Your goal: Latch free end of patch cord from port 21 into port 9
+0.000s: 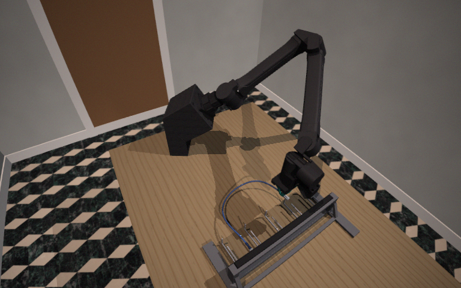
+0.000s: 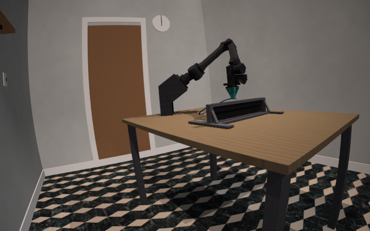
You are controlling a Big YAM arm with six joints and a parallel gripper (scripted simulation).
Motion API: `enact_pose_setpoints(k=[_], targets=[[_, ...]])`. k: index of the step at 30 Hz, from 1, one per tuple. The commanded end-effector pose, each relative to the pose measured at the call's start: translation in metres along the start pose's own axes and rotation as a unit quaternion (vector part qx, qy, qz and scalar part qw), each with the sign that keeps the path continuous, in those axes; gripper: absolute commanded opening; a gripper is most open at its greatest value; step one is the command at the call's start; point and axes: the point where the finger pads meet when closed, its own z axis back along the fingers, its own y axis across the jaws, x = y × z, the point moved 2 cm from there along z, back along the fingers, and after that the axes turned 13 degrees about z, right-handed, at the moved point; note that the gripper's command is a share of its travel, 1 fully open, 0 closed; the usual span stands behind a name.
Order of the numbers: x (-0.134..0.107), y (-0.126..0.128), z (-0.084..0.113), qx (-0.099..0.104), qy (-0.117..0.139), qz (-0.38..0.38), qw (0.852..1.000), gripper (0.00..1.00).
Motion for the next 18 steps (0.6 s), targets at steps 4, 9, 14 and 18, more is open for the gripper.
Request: enact_pose_setpoints(k=[4, 9, 14, 18], targets=[[0.0153, -0.0199, 0.0168, -0.013, -0.013, -0.044, 0.999, 0.0], [0.0155, -0.0225, 0.0175, -0.013, -0.012, -0.054, 0.998, 0.0], [0.0158, -0.0222, 0.0184, -0.013, -0.013, -0.056, 0.998, 0.0], [0.0165, -0.0221, 0.019, -0.014, -0.014, -0.054, 0.998, 0.0]])
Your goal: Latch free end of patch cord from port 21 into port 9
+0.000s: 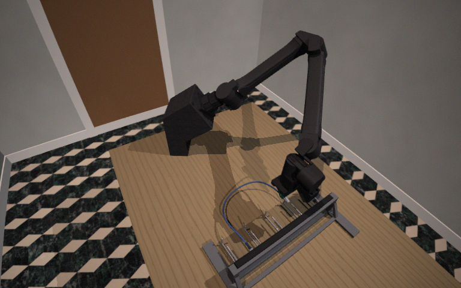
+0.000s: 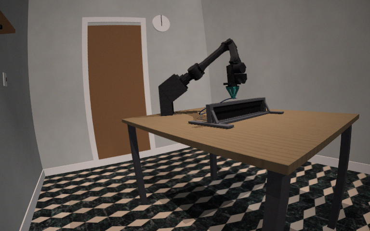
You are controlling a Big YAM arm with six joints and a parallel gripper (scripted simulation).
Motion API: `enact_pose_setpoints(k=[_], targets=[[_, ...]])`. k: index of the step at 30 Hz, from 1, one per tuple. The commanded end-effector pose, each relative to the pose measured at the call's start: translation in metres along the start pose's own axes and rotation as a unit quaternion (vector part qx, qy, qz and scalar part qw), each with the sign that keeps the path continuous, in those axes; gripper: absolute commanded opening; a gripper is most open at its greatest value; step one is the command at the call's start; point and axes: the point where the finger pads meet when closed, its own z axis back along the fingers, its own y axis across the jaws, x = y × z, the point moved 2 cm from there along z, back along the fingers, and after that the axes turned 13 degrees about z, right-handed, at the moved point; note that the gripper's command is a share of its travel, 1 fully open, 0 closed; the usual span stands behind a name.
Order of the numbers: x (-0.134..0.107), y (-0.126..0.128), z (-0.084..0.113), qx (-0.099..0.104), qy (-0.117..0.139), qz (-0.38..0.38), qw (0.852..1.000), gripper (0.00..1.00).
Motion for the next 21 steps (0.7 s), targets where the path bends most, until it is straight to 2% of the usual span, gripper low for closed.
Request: enact_pose_setpoints(k=[1, 21], targets=[[0.0113, -0.0108, 0.0159, -0.012, -0.014, -0.011, 1.0, 0.0], [0.01, -0.0148, 0.0152, -0.012, -0.013, -0.016, 1.0, 0.0]])
